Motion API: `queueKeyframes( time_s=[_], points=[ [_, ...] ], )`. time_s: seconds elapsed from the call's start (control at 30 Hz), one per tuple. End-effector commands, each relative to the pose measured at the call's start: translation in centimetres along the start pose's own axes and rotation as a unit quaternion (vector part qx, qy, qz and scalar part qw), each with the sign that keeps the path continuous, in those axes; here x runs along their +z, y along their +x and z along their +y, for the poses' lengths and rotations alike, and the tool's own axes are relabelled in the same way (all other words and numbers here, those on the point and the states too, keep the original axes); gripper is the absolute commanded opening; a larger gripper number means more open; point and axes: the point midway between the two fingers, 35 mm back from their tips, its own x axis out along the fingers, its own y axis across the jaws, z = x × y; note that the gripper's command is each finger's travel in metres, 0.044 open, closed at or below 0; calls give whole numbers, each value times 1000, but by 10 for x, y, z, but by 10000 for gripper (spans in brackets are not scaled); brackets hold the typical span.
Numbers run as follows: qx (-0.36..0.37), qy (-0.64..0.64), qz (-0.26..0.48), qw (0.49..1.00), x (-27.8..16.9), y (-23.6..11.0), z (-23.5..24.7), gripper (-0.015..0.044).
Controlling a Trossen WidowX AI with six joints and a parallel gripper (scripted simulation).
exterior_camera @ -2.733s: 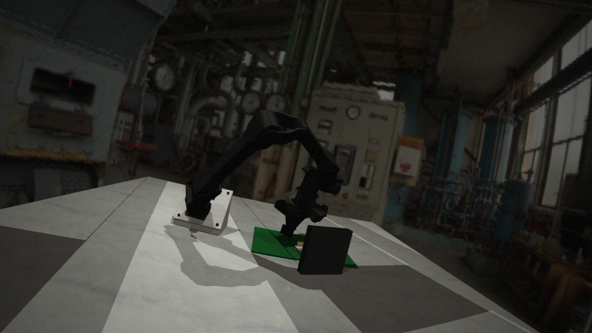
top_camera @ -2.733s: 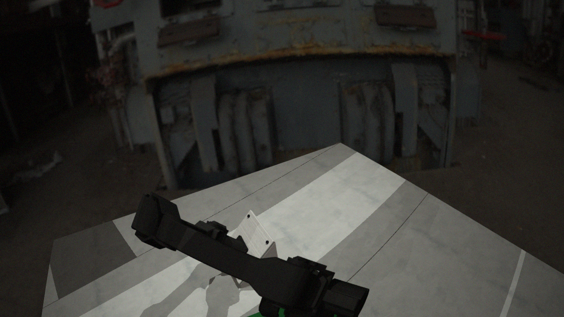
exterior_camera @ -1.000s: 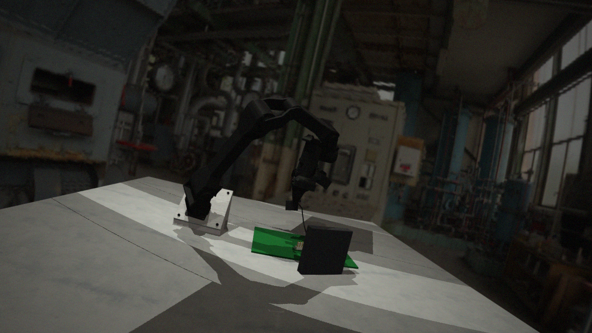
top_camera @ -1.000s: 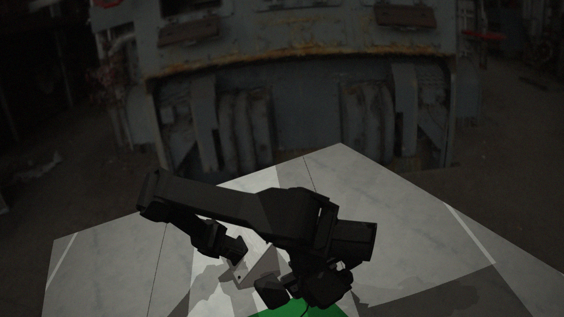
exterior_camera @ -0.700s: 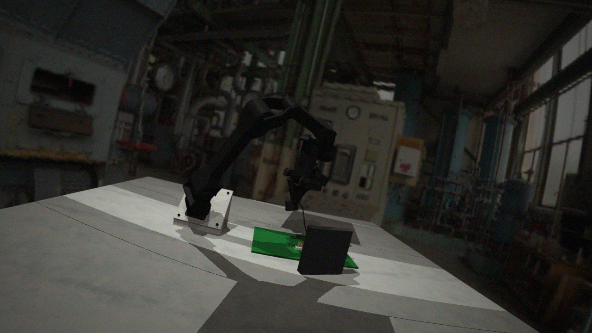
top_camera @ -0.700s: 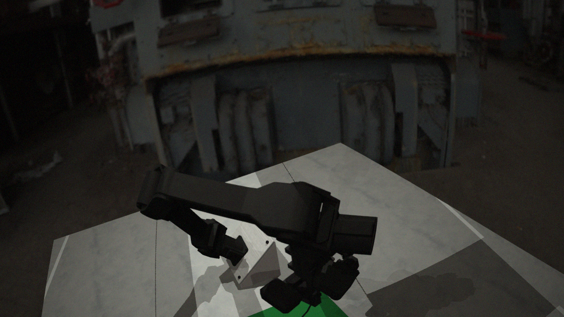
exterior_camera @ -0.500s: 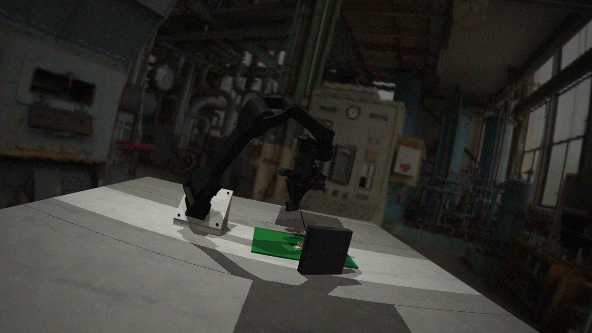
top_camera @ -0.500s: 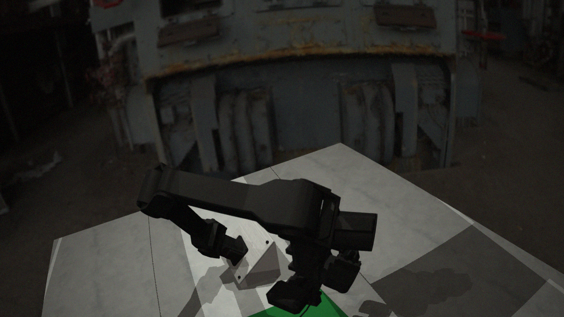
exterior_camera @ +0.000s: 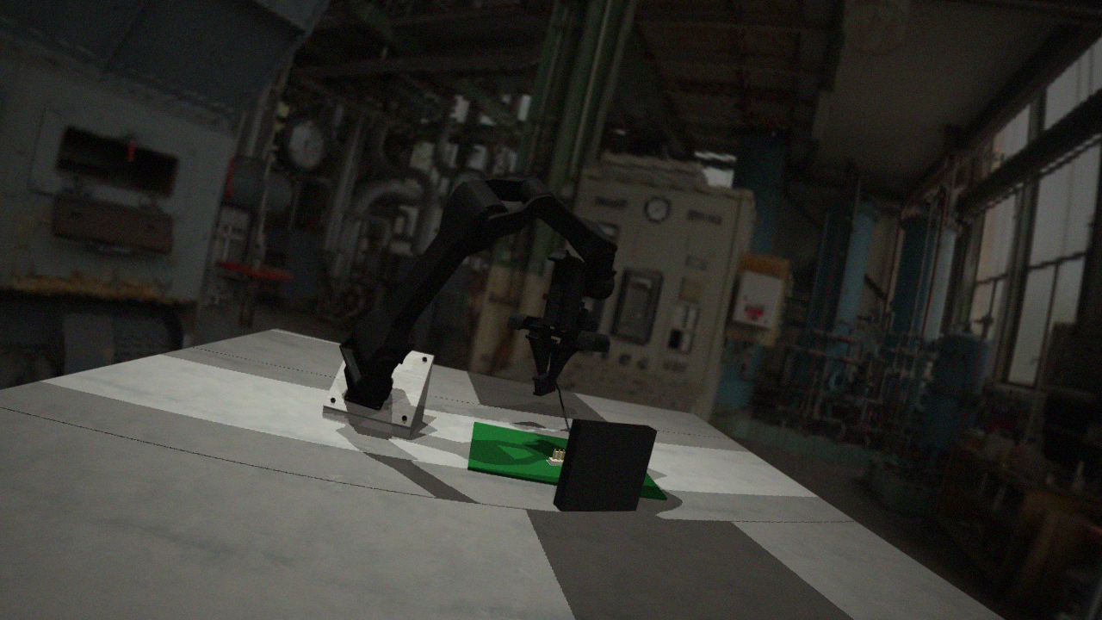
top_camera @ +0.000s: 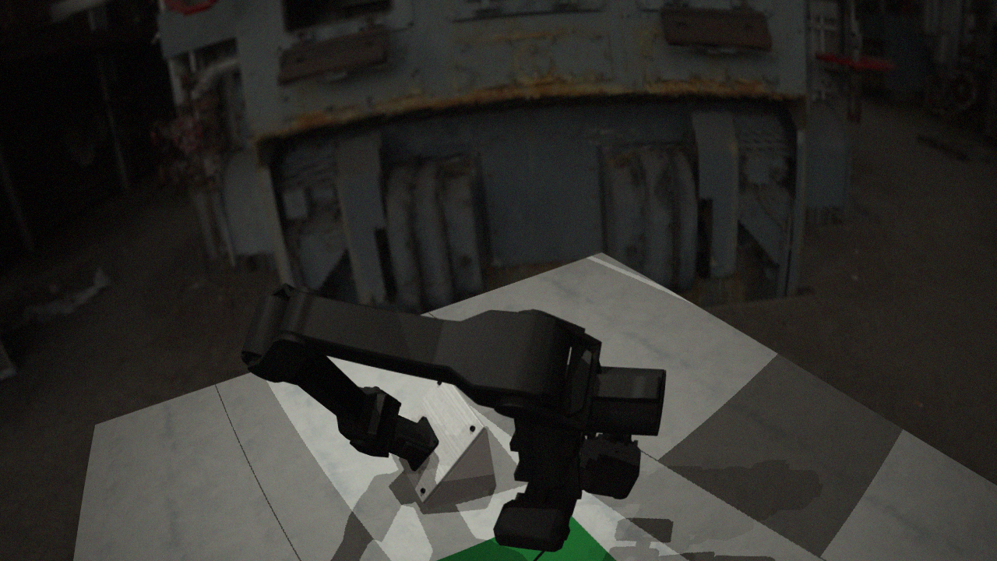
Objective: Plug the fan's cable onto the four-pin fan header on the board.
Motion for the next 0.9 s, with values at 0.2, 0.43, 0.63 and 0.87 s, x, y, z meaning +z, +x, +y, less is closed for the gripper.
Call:
queueKeyframes(
  time_s=[0.2,0.43,0.63,0.87],
  points=[
    [48,3,-42,998,0,11,6,0],
    [81,9,-81,993,1,19,8,0],
    [105,13,-117,987,1,26,10,0],
    [129,17,-162,978,2,32,11,0]
  ],
)
